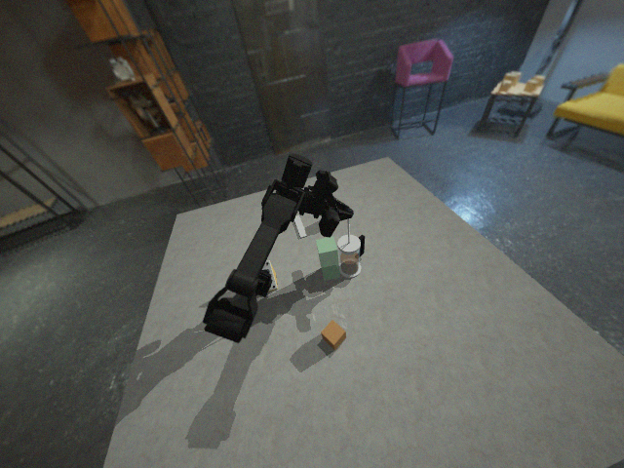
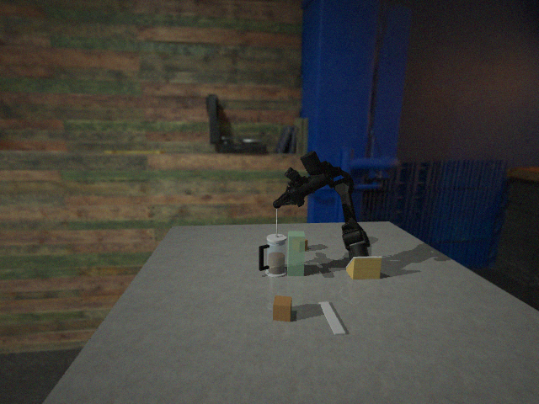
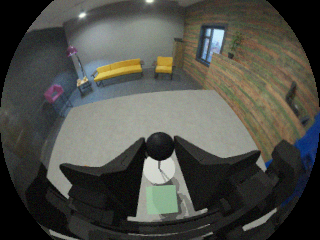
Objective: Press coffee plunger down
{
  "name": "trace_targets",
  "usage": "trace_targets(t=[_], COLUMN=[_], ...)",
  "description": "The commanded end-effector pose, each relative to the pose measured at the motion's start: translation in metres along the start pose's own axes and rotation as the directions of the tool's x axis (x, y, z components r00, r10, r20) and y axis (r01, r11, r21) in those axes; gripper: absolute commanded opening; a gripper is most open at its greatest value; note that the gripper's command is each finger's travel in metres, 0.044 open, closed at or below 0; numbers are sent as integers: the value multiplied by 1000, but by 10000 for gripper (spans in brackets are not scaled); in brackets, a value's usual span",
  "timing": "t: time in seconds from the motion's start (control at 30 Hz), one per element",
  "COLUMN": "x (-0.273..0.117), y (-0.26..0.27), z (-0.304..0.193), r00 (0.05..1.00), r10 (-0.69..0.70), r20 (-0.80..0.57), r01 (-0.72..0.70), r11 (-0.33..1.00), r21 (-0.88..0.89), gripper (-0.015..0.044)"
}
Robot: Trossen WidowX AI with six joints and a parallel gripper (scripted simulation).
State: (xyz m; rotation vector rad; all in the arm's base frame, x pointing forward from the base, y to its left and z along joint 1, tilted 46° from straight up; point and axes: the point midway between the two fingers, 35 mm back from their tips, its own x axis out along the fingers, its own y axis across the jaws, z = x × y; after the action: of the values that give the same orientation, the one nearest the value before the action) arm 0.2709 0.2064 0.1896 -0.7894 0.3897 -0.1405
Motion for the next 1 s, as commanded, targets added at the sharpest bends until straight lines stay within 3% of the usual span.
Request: trace_targets(t=[0.0, 0.97], x=[0, 21], y=[0, 5], z=[0, -27], r00=[1000, 1000], r10=[2, 8], r20=[0, -9], r01=[-2, -8], r11=[1000, 1000], r21=[-2, 0], gripper=[130, 130])
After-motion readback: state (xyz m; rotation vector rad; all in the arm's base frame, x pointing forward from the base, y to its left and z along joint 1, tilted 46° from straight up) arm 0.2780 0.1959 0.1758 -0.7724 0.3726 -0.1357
